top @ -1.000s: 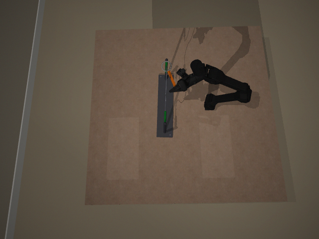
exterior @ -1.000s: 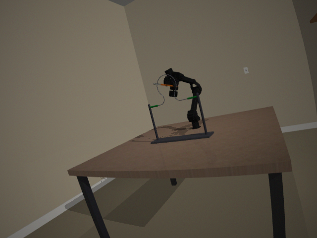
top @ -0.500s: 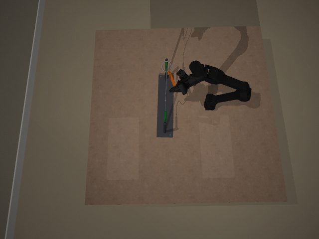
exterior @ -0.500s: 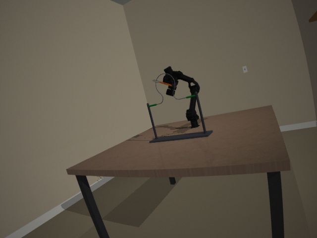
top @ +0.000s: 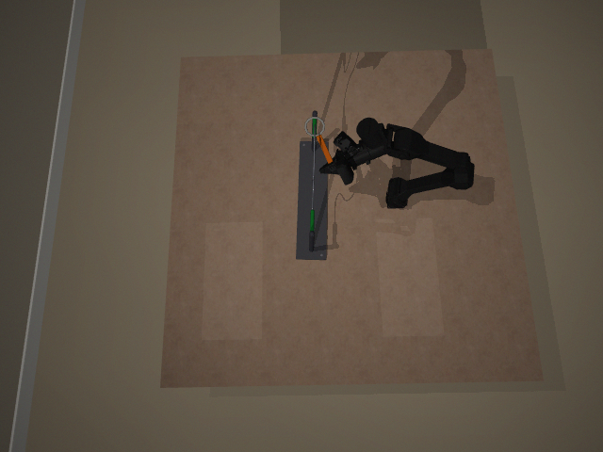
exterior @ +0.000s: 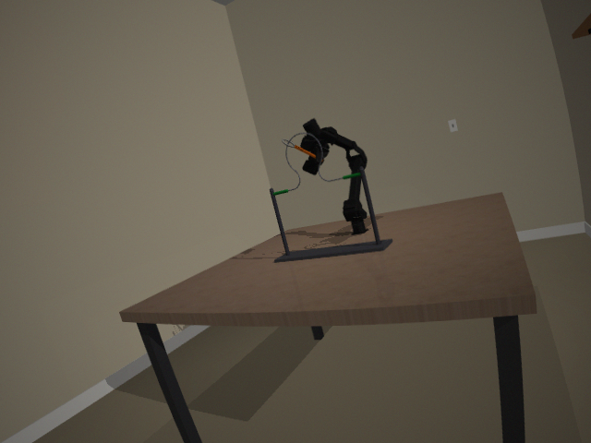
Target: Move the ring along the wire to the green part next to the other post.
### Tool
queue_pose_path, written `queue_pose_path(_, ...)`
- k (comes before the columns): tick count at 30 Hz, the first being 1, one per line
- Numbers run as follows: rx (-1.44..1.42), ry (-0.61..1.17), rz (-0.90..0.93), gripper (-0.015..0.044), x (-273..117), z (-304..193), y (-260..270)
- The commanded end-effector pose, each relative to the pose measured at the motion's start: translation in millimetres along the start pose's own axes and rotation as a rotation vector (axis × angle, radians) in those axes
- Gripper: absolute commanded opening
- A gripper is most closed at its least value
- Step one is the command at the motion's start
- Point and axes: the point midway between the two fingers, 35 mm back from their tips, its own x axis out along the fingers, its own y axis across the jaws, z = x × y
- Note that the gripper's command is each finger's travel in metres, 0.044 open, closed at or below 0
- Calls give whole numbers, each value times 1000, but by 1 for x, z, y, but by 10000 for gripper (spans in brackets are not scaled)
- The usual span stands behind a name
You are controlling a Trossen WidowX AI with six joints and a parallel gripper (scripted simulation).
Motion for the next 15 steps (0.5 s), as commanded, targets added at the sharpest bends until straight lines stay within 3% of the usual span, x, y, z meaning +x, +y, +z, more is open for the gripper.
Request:
queue_pose_path(1, -47, -7, -26, -150, 0, 0, -2)
queue_pose_path(15, -204, -29, -114, -150, 0, 1, -9)
